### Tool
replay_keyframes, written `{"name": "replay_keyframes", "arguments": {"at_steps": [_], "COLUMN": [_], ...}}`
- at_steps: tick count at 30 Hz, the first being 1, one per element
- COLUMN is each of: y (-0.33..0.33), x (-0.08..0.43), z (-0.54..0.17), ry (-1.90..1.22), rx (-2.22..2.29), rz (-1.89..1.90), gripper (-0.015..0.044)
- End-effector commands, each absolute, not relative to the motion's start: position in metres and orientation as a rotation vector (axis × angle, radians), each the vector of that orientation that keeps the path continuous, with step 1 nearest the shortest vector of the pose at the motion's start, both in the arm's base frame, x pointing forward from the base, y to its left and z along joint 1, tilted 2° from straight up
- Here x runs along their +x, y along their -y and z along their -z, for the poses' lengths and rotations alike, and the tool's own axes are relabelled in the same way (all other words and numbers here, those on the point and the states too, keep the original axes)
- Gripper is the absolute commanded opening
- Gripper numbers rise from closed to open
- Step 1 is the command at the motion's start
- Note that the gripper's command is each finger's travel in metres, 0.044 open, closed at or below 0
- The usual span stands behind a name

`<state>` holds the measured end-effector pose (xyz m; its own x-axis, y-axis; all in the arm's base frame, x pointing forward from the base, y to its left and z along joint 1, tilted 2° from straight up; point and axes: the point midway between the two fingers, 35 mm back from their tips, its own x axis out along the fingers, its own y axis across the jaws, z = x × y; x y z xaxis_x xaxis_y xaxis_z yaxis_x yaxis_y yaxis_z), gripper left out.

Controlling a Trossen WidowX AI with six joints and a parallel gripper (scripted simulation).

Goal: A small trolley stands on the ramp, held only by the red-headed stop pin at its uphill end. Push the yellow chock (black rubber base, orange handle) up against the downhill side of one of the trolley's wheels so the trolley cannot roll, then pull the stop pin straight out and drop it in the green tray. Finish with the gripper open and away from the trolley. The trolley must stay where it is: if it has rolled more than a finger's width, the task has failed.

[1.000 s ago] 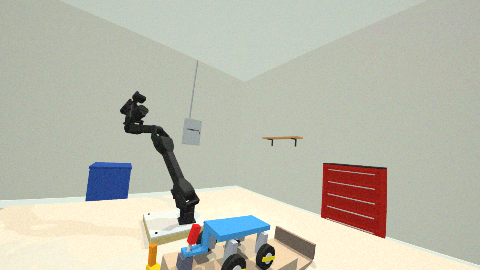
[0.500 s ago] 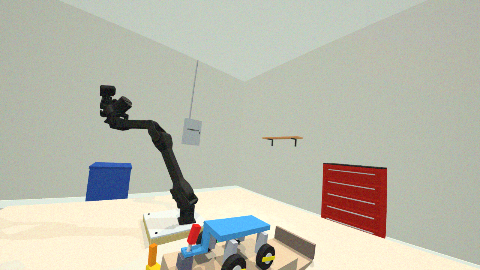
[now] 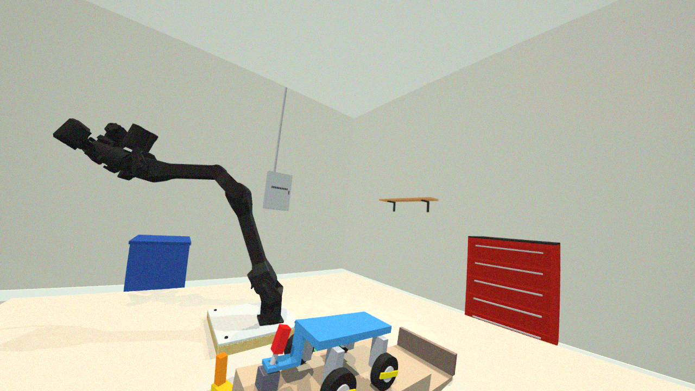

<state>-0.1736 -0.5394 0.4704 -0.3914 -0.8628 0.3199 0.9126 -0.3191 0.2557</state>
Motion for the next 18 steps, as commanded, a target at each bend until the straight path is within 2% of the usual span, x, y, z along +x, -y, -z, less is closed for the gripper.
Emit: {"name": "replay_keyframes", "arguments": {"at_steps": [1,9,18], "y": [0.552,0.556,0.520], "x": [-0.134,-0.029,0.080], "z": [-0.445,-0.385,-0.318], "ry": [0.234,-0.322,-0.833], "rx": [-0.142,-0.214,-0.400], "rz": [1.891,1.683,1.262], "gripper": [0.0190,0.0190,0.0190]}}
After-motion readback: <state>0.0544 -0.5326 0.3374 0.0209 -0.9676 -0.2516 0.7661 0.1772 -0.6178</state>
